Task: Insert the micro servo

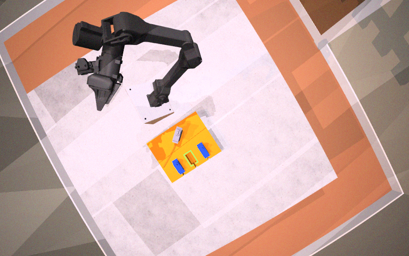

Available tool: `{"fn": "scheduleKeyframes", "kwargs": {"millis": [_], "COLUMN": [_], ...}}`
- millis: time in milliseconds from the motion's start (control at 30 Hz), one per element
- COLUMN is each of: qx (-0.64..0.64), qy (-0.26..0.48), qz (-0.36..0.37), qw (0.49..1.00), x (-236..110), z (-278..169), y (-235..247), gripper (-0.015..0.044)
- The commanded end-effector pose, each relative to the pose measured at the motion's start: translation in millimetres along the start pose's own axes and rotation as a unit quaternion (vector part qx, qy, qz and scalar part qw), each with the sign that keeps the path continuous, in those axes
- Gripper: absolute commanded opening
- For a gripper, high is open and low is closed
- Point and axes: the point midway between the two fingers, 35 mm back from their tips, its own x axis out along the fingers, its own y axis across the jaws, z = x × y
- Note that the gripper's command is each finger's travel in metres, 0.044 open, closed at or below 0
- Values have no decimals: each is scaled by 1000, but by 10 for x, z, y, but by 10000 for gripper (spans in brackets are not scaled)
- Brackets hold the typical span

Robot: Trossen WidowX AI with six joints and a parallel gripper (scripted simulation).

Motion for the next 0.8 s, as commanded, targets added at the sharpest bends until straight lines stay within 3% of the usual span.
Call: {"fn": "scheduleKeyframes", "kwargs": {"millis": [0, 367, 767], "qx": [-30, -135, -250], "qy": [38, 146, 262], "qz": [-31, -114, -197], "qw": [998, 973, 911], "x": [293, 998, 1541], "z": [-143, -693, -1368], "y": [-53, -266, -691], "gripper": [440, 440, 440]}}
